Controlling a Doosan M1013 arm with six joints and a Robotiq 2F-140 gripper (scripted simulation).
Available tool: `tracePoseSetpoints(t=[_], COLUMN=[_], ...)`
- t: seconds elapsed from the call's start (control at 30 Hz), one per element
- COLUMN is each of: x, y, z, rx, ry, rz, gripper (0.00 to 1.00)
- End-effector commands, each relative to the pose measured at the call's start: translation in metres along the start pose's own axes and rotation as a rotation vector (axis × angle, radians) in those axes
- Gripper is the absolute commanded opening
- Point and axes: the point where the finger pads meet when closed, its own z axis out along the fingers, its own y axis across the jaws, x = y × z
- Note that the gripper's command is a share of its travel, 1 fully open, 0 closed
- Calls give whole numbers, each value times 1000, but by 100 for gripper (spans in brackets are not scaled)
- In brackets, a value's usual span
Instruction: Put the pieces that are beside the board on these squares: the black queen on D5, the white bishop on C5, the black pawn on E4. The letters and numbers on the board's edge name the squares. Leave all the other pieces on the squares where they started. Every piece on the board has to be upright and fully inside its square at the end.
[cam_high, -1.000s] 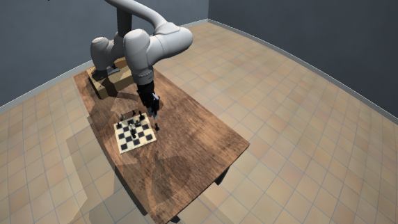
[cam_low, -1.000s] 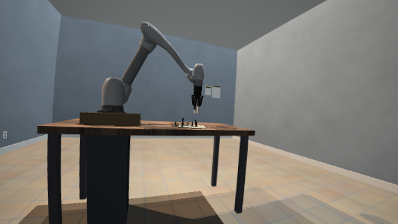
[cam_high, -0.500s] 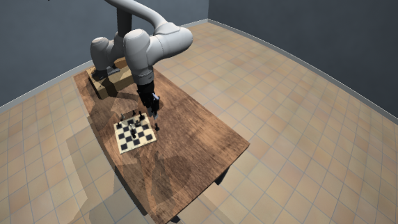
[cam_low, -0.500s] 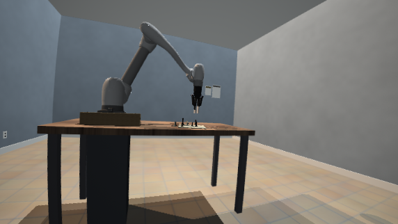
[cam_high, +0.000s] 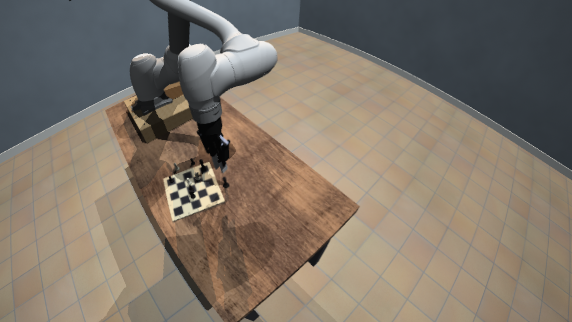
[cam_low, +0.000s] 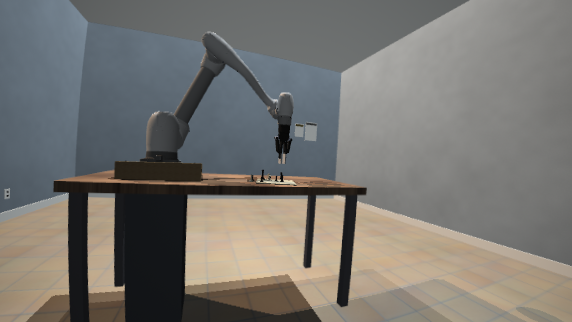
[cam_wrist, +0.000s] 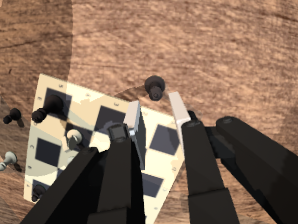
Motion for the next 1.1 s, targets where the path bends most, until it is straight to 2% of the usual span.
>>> tracePoseSetpoints(t=[0.0,1.07], x=[0,0], y=[0,0], z=[4,42], rx=[0,0], ry=[0,0], rz=[0,0], gripper=[25,25])
